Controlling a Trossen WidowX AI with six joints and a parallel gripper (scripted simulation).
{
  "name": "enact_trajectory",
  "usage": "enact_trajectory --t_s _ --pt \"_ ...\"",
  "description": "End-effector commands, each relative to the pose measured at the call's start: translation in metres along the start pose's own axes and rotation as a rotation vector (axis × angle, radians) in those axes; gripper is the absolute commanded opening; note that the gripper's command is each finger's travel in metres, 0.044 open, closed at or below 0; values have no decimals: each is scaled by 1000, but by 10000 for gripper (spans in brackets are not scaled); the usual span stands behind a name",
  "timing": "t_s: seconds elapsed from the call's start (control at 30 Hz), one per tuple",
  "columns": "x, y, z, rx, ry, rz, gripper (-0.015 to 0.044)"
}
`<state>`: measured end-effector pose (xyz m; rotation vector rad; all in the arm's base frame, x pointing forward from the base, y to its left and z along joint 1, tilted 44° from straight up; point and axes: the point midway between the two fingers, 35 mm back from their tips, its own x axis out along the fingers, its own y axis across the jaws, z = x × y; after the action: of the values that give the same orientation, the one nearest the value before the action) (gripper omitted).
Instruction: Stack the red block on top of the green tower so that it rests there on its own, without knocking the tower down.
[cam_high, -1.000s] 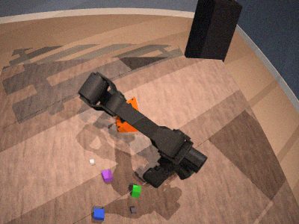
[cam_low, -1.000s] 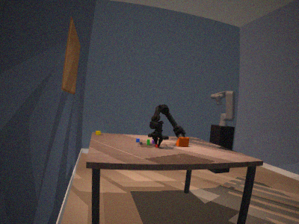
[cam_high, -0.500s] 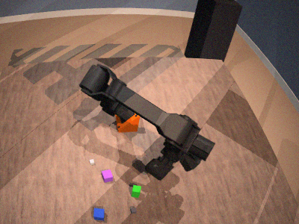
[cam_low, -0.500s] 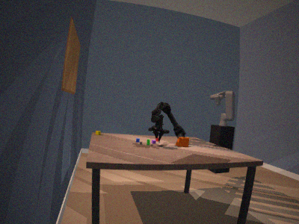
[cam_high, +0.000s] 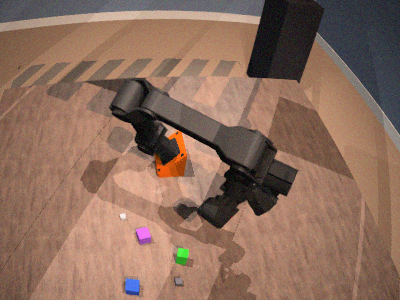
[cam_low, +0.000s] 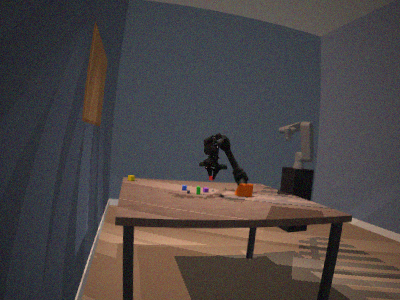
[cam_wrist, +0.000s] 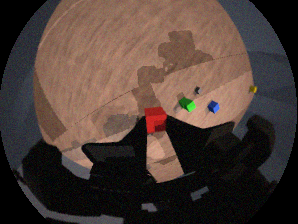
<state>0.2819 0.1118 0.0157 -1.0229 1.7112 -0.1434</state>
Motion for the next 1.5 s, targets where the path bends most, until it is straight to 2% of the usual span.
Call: enact_trajectory --t_s 0.0,0.13,0.63,0.83,1.47 --pt "-2 0 0 2 2 2 0" --pt "-4 -5 0 4 3 5 0" --pt "-4 -118 -21 5 7 -1 0" --pt "-1 -119 -22 5 7 -1 0" --pt "58 -122 -23 6 7 -4 0"
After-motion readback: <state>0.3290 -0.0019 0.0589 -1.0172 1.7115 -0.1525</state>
